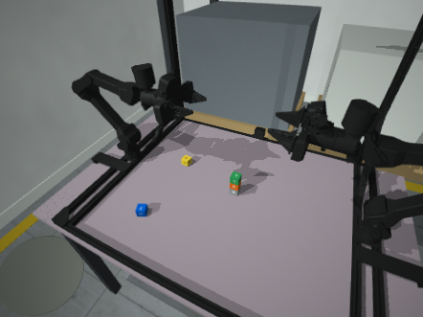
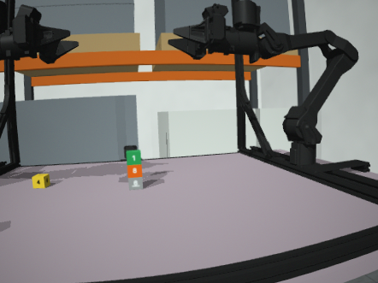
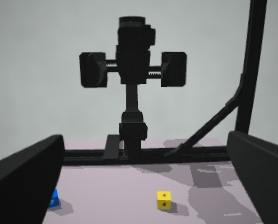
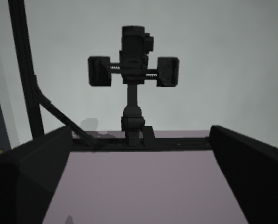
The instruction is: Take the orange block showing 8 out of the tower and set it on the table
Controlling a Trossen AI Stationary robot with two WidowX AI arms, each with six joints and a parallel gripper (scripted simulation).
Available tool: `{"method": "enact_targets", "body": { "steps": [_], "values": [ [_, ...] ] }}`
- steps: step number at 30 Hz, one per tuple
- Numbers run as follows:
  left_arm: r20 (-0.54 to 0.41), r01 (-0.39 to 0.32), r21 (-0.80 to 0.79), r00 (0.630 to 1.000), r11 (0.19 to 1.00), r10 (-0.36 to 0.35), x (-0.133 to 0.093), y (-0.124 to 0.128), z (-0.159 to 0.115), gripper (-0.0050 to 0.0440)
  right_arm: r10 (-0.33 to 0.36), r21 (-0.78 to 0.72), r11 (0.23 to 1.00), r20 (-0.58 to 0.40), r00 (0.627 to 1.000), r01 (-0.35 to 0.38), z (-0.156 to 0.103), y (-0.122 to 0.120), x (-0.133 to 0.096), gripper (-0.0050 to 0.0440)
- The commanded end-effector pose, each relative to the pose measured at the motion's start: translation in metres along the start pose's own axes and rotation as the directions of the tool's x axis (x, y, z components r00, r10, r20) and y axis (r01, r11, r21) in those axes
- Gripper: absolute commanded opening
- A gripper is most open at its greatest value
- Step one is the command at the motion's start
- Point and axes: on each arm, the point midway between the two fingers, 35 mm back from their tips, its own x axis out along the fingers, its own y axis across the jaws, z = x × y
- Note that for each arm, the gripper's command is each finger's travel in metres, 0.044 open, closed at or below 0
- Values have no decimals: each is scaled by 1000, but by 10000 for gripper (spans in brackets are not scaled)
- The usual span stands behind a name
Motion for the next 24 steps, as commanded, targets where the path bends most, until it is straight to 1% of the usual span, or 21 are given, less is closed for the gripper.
{"method": "enact_targets", "body": {
  "steps": [1, 18, 21, 24],
  "values": [
    [0, 0, 0, 1000, 1000, 0, 0, 0, 0, 400, 0, 0, 1000, 0, 1000, 0, 0, 0, 0, 400],
    [0, 0, 0, 1000, 1000, 0, 0, 0, 0, 400, 0, 4, 1000, -5, 1000, 0, 0, 0, 1, 400],
    [0, 0, 0, 1000, 1000, 0, 0, 0, 0, 400, -7, 63, 998, -75, 997, 12, -6, -1, 13, 400],
    [0, 0, 0, 1000, 1000, 0, 0, 0, 0, 400, -22, 182, 981, -223, 975, 64, -21, -4, 38, 400]
  ]
}}
